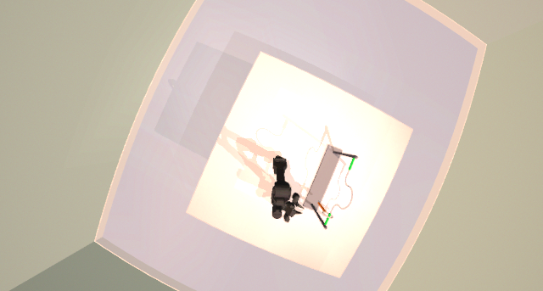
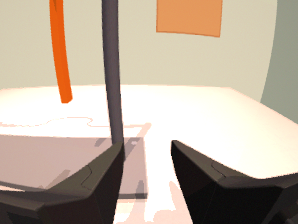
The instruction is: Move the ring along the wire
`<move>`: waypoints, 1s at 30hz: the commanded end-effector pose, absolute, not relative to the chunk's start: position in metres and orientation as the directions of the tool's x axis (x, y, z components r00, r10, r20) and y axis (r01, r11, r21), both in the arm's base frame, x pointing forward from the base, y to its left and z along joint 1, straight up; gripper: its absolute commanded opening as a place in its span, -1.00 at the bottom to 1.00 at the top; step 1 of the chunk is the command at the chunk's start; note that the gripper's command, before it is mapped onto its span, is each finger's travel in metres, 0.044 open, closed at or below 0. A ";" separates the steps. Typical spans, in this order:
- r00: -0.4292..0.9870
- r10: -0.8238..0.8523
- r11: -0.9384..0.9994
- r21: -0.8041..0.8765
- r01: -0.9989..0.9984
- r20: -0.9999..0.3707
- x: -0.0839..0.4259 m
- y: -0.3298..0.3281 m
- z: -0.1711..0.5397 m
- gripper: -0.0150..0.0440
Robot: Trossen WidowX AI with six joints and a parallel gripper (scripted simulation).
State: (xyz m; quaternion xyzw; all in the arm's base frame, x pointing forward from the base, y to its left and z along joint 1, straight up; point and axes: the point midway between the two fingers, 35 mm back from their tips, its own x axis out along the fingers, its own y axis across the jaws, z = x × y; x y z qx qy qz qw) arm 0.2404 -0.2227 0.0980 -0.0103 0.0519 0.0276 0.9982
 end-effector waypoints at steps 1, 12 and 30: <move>0.994 0.052 0.998 -0.018 -0.054 -0.099 0.231 -0.189 0.089 0.05; 0.995 0.054 0.998 -0.011 -0.055 -0.083 0.213 -0.138 0.085 0.05; 0.995 0.054 0.998 -0.012 -0.055 -0.079 0.261 -0.134 0.132 0.05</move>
